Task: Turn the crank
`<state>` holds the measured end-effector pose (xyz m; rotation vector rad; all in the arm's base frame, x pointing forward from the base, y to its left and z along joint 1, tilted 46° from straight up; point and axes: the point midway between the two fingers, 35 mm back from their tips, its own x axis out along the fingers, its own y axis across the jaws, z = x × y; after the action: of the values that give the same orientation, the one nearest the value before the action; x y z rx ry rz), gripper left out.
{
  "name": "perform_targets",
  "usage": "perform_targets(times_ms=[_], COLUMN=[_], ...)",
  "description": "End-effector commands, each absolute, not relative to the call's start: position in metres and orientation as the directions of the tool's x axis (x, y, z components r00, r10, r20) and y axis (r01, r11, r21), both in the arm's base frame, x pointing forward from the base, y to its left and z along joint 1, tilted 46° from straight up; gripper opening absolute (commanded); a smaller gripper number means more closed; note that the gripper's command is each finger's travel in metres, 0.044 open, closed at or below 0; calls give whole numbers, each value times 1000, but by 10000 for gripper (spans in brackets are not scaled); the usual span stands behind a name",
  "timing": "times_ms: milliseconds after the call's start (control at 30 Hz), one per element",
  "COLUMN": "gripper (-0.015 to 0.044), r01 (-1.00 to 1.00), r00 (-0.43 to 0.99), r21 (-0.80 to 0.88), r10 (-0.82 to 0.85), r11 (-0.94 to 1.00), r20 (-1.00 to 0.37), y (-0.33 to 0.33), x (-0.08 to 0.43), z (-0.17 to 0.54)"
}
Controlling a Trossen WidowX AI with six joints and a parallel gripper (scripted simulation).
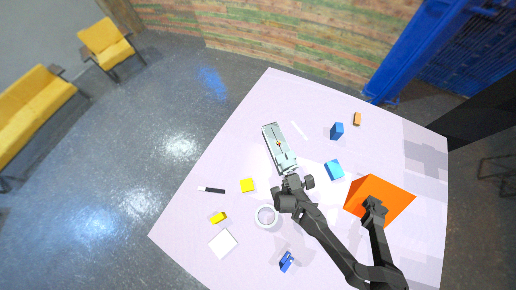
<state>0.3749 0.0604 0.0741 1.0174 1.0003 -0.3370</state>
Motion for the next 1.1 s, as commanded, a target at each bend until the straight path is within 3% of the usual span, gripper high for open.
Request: perform_targets(times_ms=[0,1067], gripper=[0,0], r01=[642,642], r00=[555,555], r21=[564,564], r10=[193,192], r11=[519,519], r20=[-809,-809], y=[58,55], x=[378,378], z=[82,86])
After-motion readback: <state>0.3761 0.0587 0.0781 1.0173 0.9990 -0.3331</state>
